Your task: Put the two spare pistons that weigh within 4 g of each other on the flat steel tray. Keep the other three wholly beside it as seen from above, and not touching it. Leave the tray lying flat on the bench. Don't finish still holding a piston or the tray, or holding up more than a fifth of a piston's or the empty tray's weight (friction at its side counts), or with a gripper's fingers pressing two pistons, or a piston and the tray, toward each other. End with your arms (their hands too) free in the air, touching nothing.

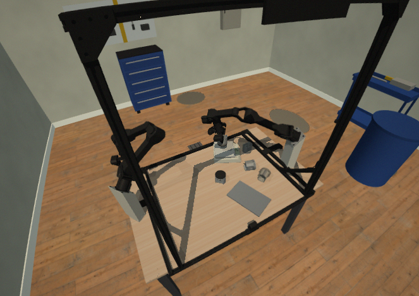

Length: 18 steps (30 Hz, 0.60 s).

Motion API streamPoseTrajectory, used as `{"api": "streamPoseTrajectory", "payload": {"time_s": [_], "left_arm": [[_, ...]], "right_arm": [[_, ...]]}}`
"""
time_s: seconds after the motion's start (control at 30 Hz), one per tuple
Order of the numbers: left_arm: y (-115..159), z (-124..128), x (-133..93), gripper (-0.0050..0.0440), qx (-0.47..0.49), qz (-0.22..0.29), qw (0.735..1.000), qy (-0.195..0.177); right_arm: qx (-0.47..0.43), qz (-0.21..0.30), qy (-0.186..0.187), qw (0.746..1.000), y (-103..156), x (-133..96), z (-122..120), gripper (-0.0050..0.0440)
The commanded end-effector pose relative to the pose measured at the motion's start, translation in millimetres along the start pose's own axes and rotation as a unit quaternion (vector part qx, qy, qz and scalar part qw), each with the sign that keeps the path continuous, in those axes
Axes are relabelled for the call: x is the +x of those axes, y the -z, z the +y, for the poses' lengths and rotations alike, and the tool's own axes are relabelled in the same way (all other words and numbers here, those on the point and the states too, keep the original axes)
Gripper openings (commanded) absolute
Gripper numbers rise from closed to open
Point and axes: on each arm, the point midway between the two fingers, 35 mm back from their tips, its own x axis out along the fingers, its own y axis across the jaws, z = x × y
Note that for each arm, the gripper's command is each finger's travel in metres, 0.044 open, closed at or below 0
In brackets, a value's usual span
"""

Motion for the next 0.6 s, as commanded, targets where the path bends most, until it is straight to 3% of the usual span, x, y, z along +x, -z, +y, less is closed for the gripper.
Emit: {"api": "streamPoseTrajectory", "payload": {"time_s": [0.0, 0.57], "left_arm": [[0, 0, 0, 0.0440, 0.000, 0.000, 1.000, 0.001], [0, 0, 0, 0.0440, 0.000, 0.000, 1.000, 0.001]], "right_arm": [[0.004, 0.002, 0.004, 1.000, 1, 5, -2, 0.0158], [0.004, 0.002, 0.004, 1.000, 0, 30, -2, 0.0158]]}}
